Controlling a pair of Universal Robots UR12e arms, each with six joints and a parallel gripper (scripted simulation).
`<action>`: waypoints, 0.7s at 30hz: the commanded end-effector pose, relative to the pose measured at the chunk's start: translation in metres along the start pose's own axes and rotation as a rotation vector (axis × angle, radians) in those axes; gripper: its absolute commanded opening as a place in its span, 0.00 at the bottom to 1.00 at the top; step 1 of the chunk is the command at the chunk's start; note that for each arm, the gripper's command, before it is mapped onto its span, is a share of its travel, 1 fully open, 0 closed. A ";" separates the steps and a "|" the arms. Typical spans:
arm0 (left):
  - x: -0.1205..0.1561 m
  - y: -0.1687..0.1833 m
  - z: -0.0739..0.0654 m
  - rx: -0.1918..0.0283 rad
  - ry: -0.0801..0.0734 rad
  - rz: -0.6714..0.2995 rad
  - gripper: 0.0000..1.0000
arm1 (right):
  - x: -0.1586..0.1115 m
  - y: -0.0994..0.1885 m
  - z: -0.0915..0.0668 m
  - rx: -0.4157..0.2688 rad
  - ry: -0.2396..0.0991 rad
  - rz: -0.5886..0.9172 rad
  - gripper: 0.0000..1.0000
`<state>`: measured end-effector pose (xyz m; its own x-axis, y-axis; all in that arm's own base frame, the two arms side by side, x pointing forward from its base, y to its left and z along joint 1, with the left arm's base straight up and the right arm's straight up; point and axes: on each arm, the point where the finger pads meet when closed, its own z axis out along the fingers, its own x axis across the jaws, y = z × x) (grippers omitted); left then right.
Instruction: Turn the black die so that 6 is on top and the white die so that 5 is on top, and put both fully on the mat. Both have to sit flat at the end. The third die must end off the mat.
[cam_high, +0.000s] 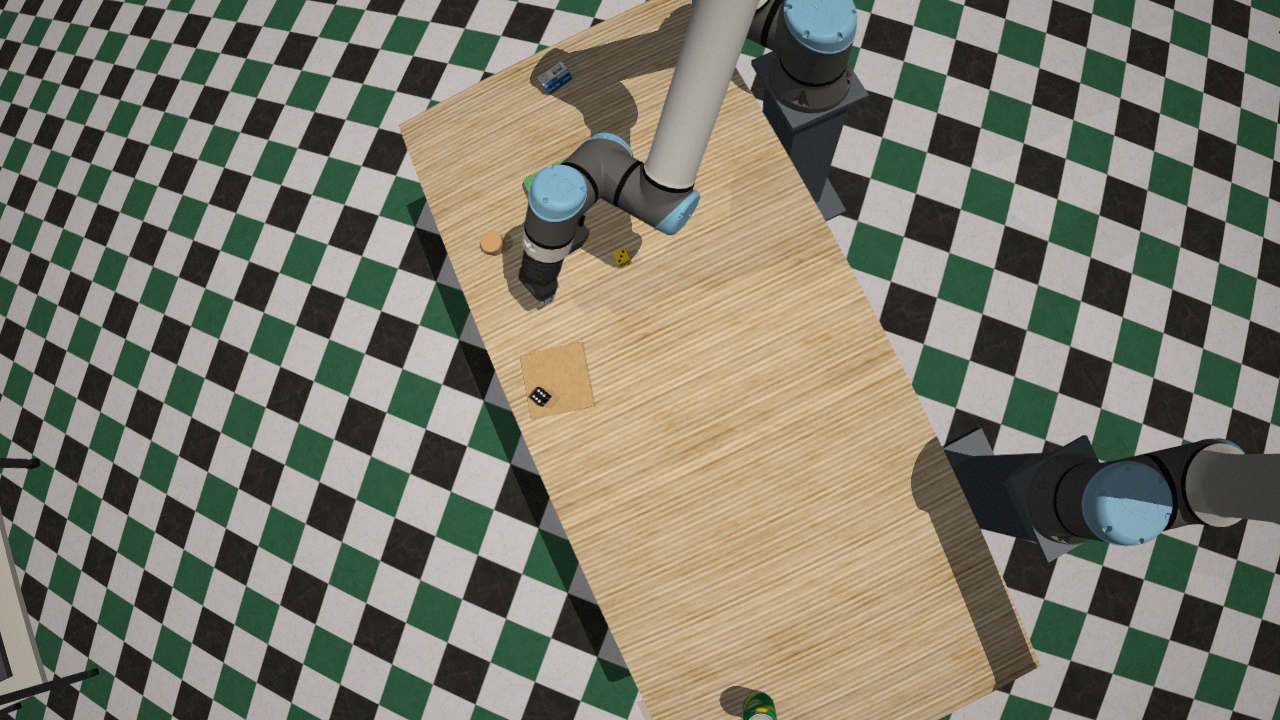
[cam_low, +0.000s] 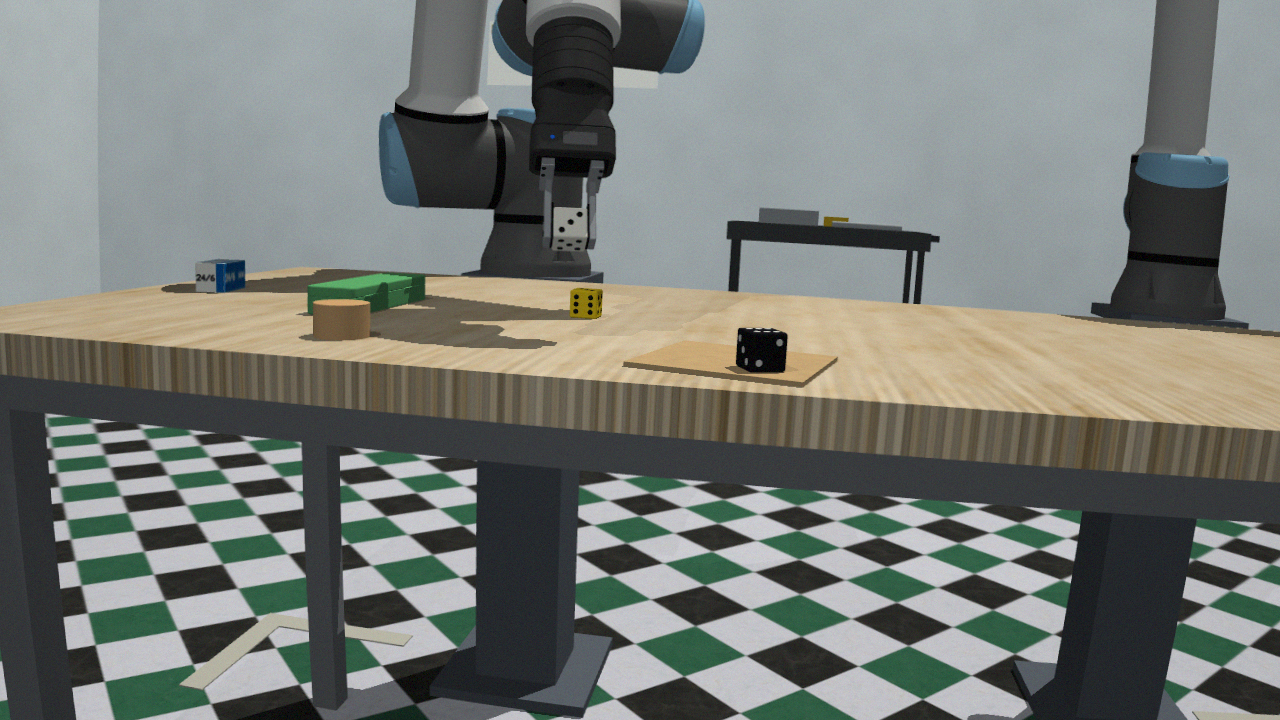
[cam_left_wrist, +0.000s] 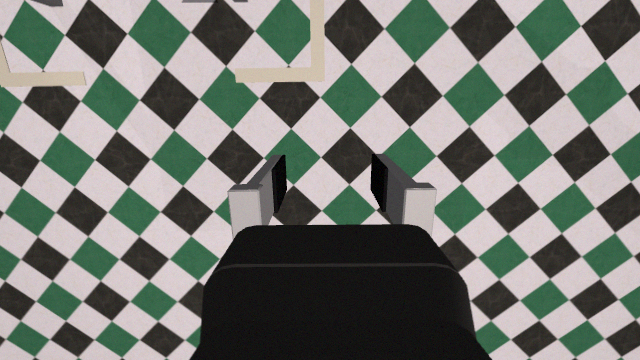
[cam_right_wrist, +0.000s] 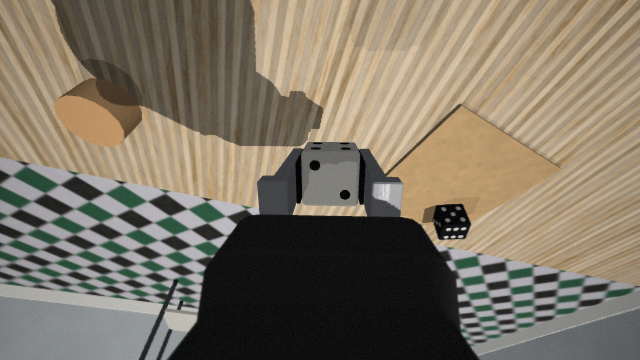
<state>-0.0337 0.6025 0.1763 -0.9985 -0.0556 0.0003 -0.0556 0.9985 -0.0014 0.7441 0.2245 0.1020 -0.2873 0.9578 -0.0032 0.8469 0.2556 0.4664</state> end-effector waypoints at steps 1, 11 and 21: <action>0.000 0.001 -0.001 -0.001 0.000 0.000 1.00 | 0.001 0.003 0.001 -0.157 0.003 0.000 0.57; 0.000 0.001 -0.001 -0.001 0.000 0.000 1.00 | 0.001 0.003 0.000 -0.332 0.003 0.001 0.57; 0.000 0.001 -0.001 -0.001 0.000 0.000 1.00 | 0.001 0.002 0.001 -0.512 0.003 0.000 0.57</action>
<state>-0.0337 0.6025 0.1763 -0.9985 -0.0556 0.0003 -0.0556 0.9985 -0.0014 0.7434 0.2241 0.1009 -0.2865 0.9581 -0.0027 0.6053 0.1832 0.7747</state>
